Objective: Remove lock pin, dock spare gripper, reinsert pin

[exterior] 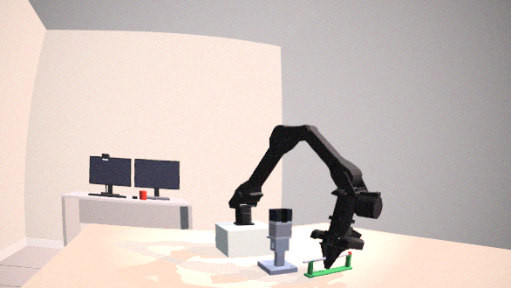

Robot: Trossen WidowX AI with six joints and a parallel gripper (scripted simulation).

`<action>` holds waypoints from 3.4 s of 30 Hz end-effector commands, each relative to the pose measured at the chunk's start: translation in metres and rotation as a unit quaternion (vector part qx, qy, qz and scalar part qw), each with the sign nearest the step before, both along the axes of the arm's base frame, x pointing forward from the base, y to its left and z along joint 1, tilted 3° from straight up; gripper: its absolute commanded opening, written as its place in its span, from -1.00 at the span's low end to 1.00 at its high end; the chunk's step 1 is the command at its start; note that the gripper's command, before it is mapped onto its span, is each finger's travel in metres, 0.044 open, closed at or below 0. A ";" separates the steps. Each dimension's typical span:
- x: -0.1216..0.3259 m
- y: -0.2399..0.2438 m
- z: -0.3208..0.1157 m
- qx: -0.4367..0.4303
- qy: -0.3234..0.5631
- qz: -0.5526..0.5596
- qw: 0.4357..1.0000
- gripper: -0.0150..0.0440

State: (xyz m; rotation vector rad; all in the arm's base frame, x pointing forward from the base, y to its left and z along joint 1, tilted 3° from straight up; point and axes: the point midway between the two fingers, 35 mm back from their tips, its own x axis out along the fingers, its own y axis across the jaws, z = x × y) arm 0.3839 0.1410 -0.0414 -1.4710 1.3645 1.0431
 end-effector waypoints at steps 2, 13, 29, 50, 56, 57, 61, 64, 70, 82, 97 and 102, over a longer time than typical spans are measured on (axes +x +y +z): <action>0.000 0.000 0.000 0.001 0.001 0.002 1.000 -0.49; 0.000 0.002 0.040 0.001 0.001 0.002 1.000 -0.49; -0.003 0.001 0.062 0.000 0.003 -0.001 1.000 -0.49; -0.053 0.008 0.074 0.001 0.004 -0.003 1.000 -0.49; -0.071 0.009 0.077 0.001 0.005 -0.004 1.000 -0.49; -0.074 0.009 0.077 0.001 0.005 -0.004 1.000 -0.49; -0.087 0.009 0.079 0.002 0.005 -0.005 1.000 -0.49; -0.094 0.008 0.080 0.002 0.006 -0.005 1.000 -0.49; -0.093 0.008 0.065 0.002 0.005 -0.005 1.000 -0.49; -0.092 0.005 0.028 0.003 0.002 -0.006 1.000 -0.49; -0.090 -0.003 0.029 0.004 -0.002 -0.006 1.000 -0.49; -0.090 -0.005 0.029 0.004 -0.002 -0.006 1.000 -0.49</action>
